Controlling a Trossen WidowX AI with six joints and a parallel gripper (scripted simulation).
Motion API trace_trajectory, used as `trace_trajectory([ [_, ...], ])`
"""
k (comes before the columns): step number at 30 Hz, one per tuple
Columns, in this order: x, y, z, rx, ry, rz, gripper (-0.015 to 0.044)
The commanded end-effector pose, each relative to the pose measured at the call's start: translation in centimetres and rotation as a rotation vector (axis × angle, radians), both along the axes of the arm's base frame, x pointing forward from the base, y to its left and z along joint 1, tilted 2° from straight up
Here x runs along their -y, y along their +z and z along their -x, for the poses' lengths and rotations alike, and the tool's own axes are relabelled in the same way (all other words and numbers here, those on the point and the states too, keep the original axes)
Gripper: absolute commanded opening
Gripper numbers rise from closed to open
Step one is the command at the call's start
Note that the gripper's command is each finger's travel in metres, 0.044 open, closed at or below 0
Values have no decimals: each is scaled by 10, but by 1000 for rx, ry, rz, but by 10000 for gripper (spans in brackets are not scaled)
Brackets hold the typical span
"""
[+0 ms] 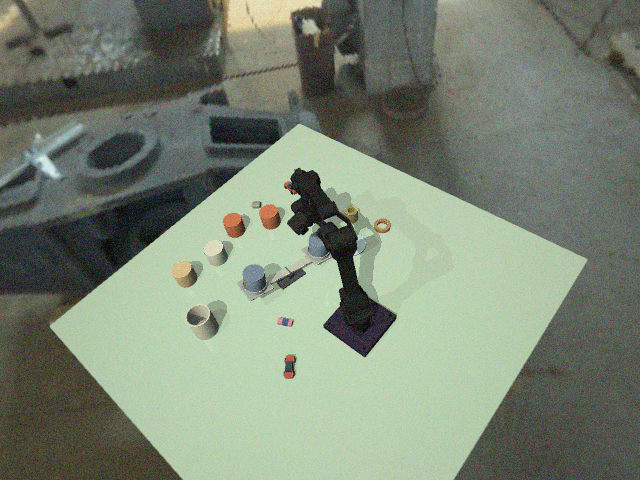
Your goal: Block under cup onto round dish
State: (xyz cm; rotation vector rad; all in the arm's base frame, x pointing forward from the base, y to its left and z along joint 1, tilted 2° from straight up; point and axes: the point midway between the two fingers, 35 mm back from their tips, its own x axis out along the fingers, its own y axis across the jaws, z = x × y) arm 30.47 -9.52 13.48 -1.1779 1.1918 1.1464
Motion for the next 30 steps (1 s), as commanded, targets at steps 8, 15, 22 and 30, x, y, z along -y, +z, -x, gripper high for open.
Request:
trace_trajectory([
  [8,-2,-18,1,-14,5,-11,440],
  [15,-2,-30,0,-14,5,-11,440],
  [22,-2,-41,0,-14,5,-11,440],
  [30,-2,-54,0,-14,5,-11,440],
])
